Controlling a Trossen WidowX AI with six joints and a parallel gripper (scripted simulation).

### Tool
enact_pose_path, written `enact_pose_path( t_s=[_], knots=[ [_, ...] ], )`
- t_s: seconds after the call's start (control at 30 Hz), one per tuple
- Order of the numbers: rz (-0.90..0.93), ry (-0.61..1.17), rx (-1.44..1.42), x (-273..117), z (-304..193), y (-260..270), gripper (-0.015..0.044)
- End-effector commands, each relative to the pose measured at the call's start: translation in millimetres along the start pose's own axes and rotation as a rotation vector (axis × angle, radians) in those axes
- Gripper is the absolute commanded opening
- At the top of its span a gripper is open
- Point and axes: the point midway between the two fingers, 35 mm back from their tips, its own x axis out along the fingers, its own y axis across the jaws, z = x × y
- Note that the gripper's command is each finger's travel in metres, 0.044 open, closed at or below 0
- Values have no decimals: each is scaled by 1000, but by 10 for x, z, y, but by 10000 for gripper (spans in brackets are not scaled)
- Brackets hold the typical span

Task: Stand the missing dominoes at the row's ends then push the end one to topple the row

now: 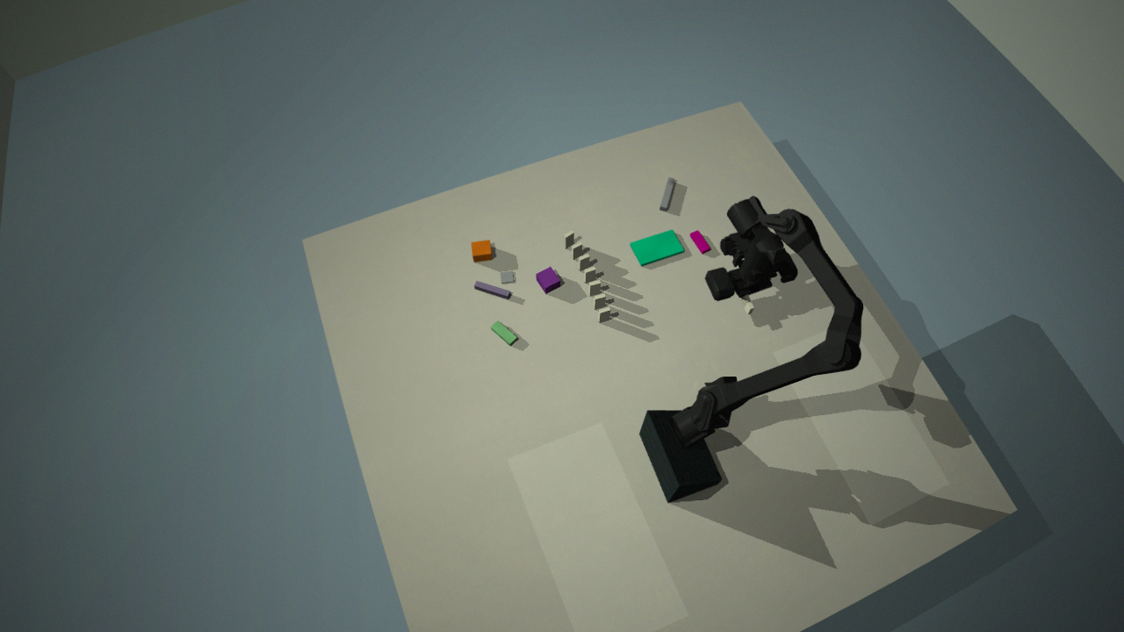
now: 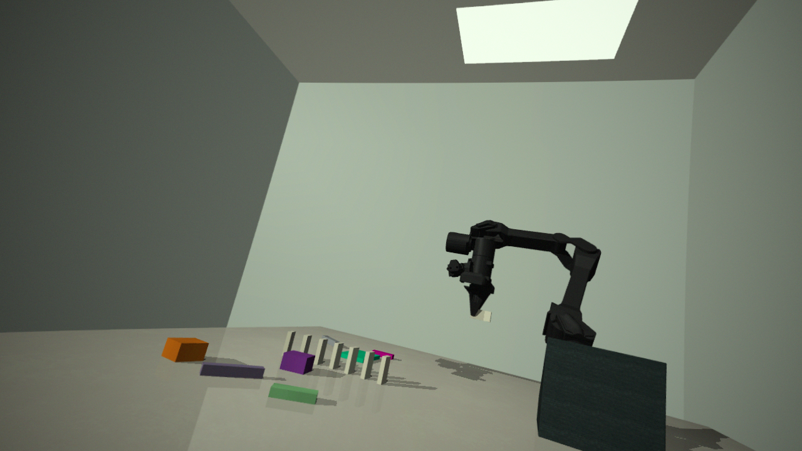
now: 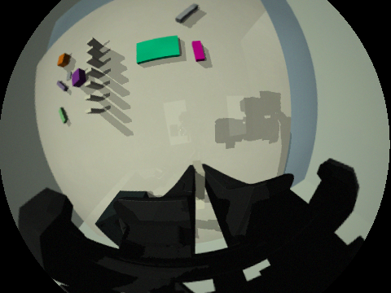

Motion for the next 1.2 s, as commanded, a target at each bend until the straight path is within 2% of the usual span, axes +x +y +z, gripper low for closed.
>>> enact_pose_path(
  t_s=[0.0, 0.23, 0.53, 1.17],
  knots=[
    [-15, 12, 12, 17, -246, -182, 25],
    [-2, 12, 22, 37, -248, -170, 25],
    [158, -17, 158, 277, -225, -24, 25],
    [443, -282, 462, 671, 114, 87, 25]
  ],
)
